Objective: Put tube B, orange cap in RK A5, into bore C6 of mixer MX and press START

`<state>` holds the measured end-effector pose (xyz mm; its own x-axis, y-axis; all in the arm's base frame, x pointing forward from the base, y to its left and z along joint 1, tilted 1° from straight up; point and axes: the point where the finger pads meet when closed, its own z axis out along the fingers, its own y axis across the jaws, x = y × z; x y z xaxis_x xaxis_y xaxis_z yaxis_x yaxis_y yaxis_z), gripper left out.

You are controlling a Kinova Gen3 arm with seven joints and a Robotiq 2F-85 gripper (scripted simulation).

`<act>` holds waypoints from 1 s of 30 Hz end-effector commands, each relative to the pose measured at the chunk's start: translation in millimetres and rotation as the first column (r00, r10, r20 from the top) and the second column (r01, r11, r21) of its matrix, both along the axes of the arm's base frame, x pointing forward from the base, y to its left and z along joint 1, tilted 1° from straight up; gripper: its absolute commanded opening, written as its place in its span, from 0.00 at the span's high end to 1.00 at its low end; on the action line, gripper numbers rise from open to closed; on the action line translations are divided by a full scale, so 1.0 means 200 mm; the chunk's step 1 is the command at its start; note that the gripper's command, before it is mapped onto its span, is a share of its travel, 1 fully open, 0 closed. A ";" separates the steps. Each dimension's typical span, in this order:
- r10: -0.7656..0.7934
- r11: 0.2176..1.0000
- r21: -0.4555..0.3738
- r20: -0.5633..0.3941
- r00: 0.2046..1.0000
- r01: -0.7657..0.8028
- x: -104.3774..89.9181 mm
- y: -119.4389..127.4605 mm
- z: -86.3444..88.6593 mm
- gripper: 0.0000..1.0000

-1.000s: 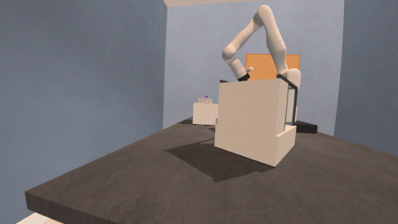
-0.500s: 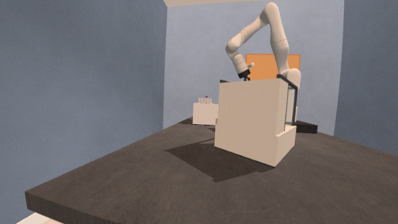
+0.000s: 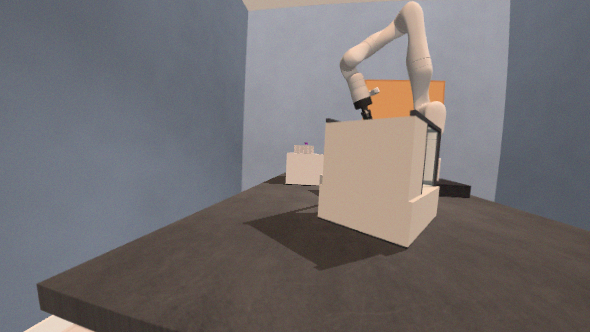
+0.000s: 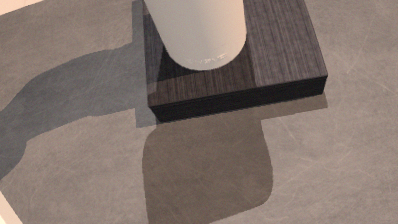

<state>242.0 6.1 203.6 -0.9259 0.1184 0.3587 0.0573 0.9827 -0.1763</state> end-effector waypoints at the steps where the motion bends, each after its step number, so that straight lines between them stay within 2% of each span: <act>1: 0.008 1.000 0.011 0.024 1.000 -0.008 0.01 0.00 0.02 0.58; 30: 0.070 0.990 0.104 0.240 0.968 -0.098 0.12 0.01 0.21 0.58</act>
<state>264.4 8.8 244.3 -0.9892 0.0107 0.1461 0.0022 0.9983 -0.0585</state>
